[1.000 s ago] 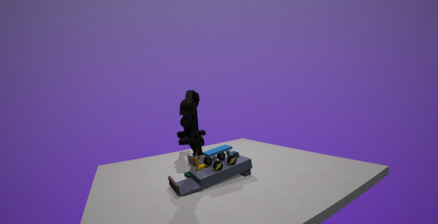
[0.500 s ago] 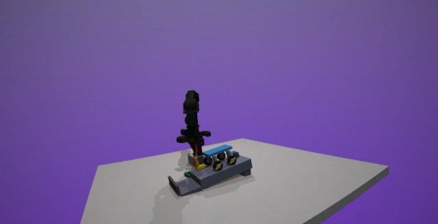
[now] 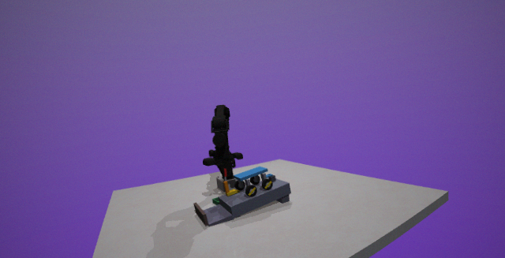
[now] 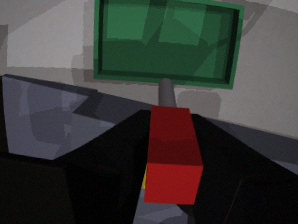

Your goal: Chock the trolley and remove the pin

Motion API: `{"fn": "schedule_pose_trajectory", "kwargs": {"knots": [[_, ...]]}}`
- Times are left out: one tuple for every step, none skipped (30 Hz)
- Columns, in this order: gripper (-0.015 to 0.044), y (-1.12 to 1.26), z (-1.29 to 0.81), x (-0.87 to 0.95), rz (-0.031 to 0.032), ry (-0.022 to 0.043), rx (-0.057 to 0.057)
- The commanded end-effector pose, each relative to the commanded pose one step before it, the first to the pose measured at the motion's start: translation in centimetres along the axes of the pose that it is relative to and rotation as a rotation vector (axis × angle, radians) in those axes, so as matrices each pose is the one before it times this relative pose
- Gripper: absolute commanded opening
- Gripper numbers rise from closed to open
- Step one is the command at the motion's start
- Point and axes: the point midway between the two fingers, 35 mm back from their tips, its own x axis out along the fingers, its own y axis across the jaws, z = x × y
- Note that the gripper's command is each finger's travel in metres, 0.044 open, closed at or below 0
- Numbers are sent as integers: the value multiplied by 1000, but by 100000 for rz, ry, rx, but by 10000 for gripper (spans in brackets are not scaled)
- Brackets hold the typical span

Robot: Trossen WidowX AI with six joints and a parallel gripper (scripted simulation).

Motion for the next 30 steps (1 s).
{"fn": "schedule_pose_trajectory", "kwargs": {"knots": [[0,-134,1059,701,224,-270,-308],[0,-38,263,181,-1,-21,4],[0,-31,203,141,-1,-16,3],[0,-19,122,85,-1,-10,2],[0,-7,41,29,0,-3,1],[0,0,0,0,0,0,0],[0,0,0,0,0,0,0],[0,-7,-2,36,-341,-25,-14],[0,-20,-7,108,-1024,-68,-37],[0,-22,-7,143,-1329,-75,-40],[0,-31,-11,217,-2052,-80,-45],[0,-40,-13,251,-2242,-33,-25],[0,-36,-14,256,-2330,19,0],[0,-70,-22,344,-2328,86,26],[0,-64,-20,339,-2324,132,51],[0,-98,-18,397,-1331,104,40],[0,-81,-11,330,-1111,90,40],[0,-66,-22,280,-286,27,11],[0,-81,-22,336,-344,30,14],[0,-98,-13,352,-114,10,5],[0,-94,-7,327,-107,8,5],[0,-108,-5,349,-43,3,2],[0,-101,0,316,-40,2,2],[0,-111,-1,339,-22,1,1],[0,-104,4,310,-21,0,1],[0,-120,7,335,-17,0,1],[0,-113,11,306,-17,-1,1],[0,-128,21,334,-16,-2,1],[0,-119,23,302,-16,-2,1],[0,-115,31,279,-15,-2,1]]}}
